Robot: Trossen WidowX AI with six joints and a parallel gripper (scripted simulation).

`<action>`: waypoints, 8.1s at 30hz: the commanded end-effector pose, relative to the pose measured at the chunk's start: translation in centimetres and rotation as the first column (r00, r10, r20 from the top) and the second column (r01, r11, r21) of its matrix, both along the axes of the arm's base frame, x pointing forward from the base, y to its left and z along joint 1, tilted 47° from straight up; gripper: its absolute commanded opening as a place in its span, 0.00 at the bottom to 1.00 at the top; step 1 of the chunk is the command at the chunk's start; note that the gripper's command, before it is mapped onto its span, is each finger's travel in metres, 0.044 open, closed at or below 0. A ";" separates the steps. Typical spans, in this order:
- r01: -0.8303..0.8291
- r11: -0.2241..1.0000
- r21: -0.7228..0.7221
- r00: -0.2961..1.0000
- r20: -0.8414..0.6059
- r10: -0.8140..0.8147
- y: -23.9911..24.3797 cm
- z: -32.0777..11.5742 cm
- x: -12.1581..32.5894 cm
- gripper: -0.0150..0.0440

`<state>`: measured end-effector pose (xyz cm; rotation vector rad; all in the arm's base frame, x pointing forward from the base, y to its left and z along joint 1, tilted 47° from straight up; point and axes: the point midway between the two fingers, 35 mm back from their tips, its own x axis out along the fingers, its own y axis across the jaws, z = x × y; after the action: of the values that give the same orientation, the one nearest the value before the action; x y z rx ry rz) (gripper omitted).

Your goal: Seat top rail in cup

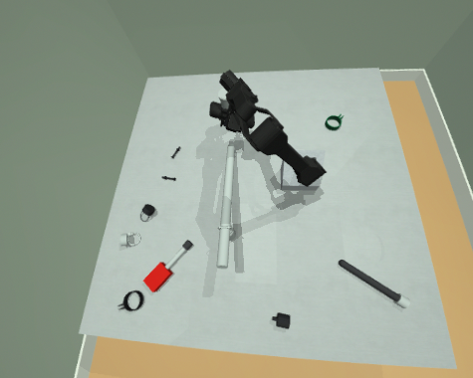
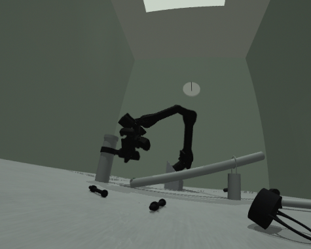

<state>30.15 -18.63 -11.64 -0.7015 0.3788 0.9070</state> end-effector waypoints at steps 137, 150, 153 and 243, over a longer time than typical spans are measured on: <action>-0.356 0.931 0.081 0.867 -0.343 0.362 13.6 11.6 1.5 1.00; -0.356 0.931 0.080 0.867 -0.343 0.361 15.1 10.1 1.8 1.00; -0.356 0.931 0.080 0.867 -0.343 0.361 15.4 9.8 1.8 1.00; -0.341 0.929 -0.142 0.852 -0.465 0.242 12.0 12.1 0.3 0.25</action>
<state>30.43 -6.59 0.51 -0.7674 0.8033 1.3385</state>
